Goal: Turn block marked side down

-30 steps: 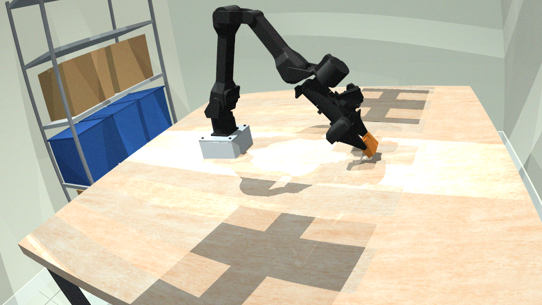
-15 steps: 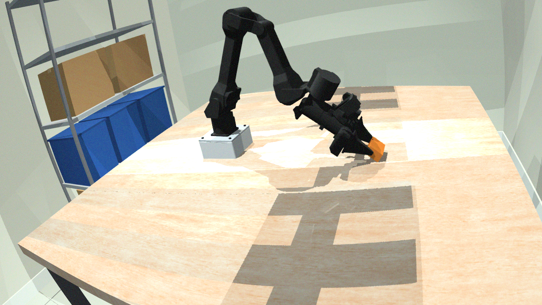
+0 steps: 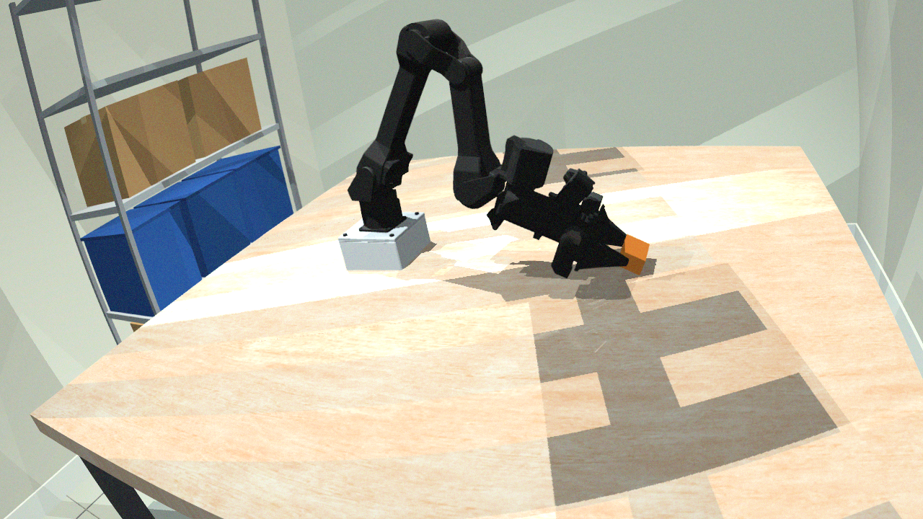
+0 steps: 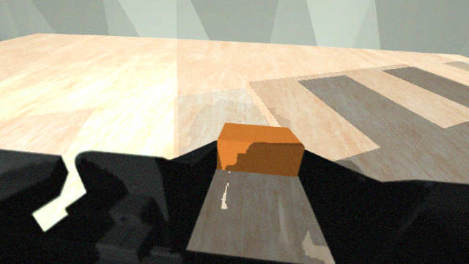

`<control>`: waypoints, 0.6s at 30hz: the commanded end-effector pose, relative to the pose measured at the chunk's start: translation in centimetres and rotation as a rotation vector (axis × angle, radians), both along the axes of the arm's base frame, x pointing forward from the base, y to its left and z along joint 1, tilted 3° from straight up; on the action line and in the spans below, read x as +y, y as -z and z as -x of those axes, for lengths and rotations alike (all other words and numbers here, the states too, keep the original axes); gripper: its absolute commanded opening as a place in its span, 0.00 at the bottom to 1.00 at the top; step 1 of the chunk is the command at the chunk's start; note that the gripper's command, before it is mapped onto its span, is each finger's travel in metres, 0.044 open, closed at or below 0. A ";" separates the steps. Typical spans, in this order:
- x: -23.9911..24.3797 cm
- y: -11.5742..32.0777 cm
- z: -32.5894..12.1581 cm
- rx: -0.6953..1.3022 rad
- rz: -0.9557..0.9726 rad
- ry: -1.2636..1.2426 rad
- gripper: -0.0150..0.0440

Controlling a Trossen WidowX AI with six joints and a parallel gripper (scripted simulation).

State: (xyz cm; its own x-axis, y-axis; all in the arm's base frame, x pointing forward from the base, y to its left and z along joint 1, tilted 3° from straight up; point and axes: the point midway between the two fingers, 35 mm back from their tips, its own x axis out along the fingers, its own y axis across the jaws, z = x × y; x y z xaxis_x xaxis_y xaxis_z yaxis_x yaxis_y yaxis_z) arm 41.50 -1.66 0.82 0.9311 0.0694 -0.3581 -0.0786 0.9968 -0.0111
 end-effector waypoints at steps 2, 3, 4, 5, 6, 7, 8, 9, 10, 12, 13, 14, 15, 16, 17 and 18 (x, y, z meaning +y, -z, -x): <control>0.1 0.1 0.9 -0.051 -0.009 -0.006 0.25; 0.2 0.1 1.0 -0.057 -0.009 -0.007 0.25; 0.2 0.0 1.0 -0.060 -0.009 -0.007 0.25; 0.2 0.0 1.0 -0.063 -0.009 -0.007 0.25; 0.2 -0.1 1.1 -0.072 -0.010 -0.007 0.25; 0.2 -0.2 1.1 -0.081 -0.011 -0.007 0.25; 0.2 -0.3 1.1 -0.084 -0.011 -0.007 0.25; 0.2 -0.3 1.1 -0.084 -0.011 -0.007 0.25; 0.2 -0.3 1.1 -0.084 -0.011 -0.007 0.25; 0.2 -0.3 1.1 -0.084 -0.011 -0.007 0.25; 0.2 -0.3 1.1 -0.084 -0.011 -0.007 0.25; 0.2 -0.3 1.1 -0.084 -0.011 -0.007 0.25; 0.2 -0.3 1.1 -0.084 -0.011 -0.007 0.25; 0.2 -0.3 1.1 -0.084 -0.011 -0.007 0.25; 0.2 -0.3 1.1 -0.084 -0.011 -0.007 0.25; 0.2 -0.3 1.1 -0.084 -0.011 -0.007 0.25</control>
State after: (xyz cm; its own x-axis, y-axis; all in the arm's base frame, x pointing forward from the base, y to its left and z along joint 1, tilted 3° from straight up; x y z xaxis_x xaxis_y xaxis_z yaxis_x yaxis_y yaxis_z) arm 40.41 -1.57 1.06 0.9569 0.0747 -0.2806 -0.0812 0.9966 -0.0115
